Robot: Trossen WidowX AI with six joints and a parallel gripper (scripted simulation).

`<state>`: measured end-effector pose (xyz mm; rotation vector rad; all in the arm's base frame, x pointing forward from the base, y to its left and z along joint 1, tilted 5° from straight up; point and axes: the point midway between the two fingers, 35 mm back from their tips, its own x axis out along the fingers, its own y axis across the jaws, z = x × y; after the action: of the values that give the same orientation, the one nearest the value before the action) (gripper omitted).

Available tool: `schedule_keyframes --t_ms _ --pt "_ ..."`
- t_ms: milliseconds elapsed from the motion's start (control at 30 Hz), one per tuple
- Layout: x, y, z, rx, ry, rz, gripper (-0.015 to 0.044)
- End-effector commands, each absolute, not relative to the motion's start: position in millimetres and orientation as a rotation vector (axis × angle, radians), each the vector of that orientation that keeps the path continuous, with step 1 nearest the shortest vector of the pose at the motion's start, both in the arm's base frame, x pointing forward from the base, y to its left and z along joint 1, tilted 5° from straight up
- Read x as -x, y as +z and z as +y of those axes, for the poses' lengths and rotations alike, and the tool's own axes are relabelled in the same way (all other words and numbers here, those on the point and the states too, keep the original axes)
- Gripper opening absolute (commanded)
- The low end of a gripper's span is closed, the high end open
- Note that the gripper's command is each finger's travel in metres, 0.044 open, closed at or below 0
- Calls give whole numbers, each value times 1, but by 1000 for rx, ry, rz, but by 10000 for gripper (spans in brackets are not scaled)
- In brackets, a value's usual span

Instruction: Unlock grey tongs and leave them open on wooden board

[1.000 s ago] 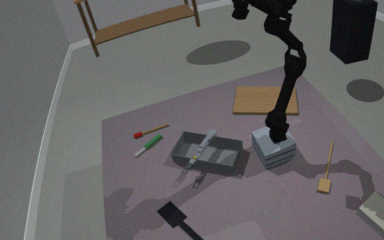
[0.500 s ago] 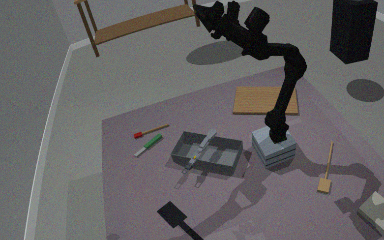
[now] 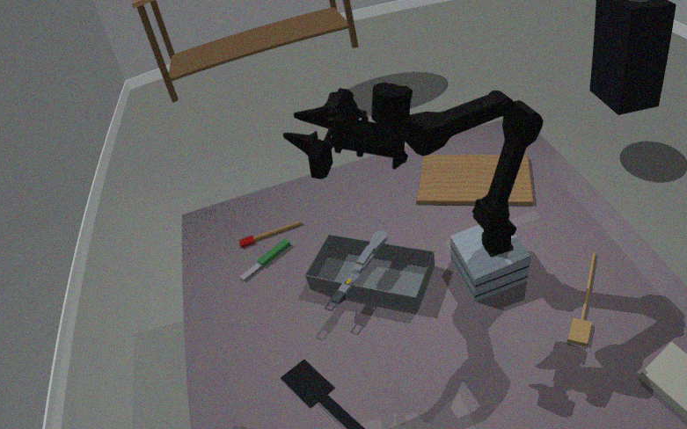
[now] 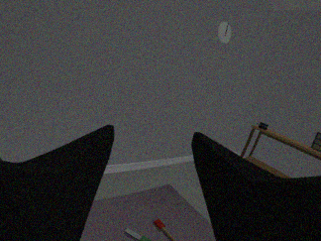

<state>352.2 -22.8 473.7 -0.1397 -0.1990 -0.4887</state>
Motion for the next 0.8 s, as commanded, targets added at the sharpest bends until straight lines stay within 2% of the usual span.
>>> schedule_keyframes --t_ms 0,167,333,667,767 --pt "-383 407 -25 375 -434 16 260" --pt "-403 320 -31 648 -313 282 260" --pt "-404 234 -40 863 -141 529 260" --pt "-346 76 -52 1119 356 945 260" --pt "-332 57 -52 1133 440 991 260"
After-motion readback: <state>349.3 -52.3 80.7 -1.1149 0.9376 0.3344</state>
